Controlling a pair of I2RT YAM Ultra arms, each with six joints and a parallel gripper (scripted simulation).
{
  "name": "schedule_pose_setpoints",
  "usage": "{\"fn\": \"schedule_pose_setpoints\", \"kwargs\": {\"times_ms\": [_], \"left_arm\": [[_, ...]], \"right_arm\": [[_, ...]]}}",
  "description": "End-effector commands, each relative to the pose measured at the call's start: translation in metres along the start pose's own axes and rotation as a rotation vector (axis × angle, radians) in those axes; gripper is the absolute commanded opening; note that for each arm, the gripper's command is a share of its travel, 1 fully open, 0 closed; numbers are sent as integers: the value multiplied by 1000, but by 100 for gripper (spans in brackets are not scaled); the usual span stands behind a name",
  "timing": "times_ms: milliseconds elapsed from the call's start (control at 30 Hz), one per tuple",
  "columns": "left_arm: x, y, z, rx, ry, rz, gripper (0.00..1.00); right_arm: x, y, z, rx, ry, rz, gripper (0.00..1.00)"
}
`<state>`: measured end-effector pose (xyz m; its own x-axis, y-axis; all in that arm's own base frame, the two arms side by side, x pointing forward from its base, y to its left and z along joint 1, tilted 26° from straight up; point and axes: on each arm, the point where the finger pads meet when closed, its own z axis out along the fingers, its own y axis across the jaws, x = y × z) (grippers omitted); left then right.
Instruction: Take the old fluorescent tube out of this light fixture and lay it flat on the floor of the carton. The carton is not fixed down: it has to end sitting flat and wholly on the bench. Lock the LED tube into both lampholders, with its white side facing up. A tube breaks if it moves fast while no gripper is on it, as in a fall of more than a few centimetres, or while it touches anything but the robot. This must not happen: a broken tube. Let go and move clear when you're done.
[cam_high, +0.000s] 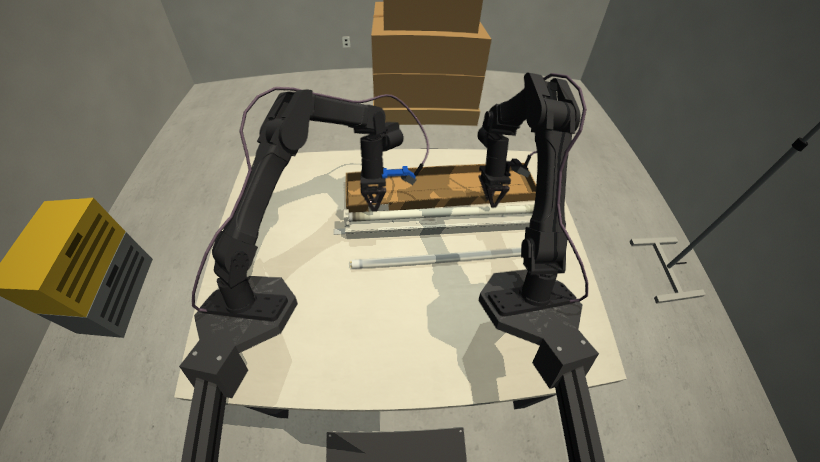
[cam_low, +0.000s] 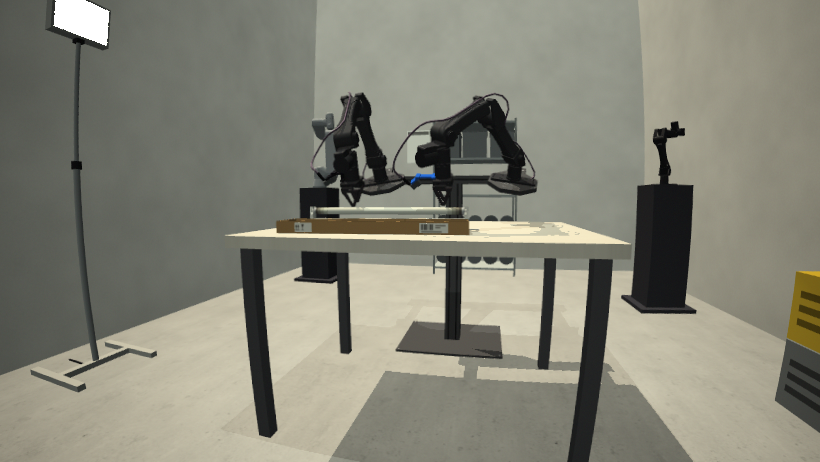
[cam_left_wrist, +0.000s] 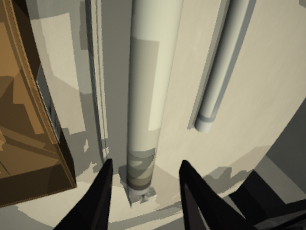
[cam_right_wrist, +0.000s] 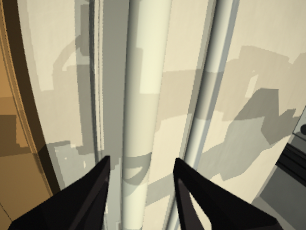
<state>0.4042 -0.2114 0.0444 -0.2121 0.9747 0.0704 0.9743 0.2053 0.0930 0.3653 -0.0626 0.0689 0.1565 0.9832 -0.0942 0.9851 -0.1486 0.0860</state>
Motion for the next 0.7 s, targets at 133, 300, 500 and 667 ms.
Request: {"fn": "schedule_pose_setpoints", "kwargs": {"times_ms": [133, 300, 500, 667], "left_arm": [[-2, 9, 1, -42, -40, -2, 49], [-10, -4, 32, -7, -15, 30, 49], [-13, 1, 36, -34, -37, 28, 49], [-11, 8, 27, -38, -40, 13, 49]], "right_arm": [[-5, 2, 22, -7, -8, 6, 49], [1, 5, 30, -21, 1, -6, 49], [4, 11, 27, -46, 3, 3, 49], [-3, 15, 28, -50, 0, 18, 49]]}}
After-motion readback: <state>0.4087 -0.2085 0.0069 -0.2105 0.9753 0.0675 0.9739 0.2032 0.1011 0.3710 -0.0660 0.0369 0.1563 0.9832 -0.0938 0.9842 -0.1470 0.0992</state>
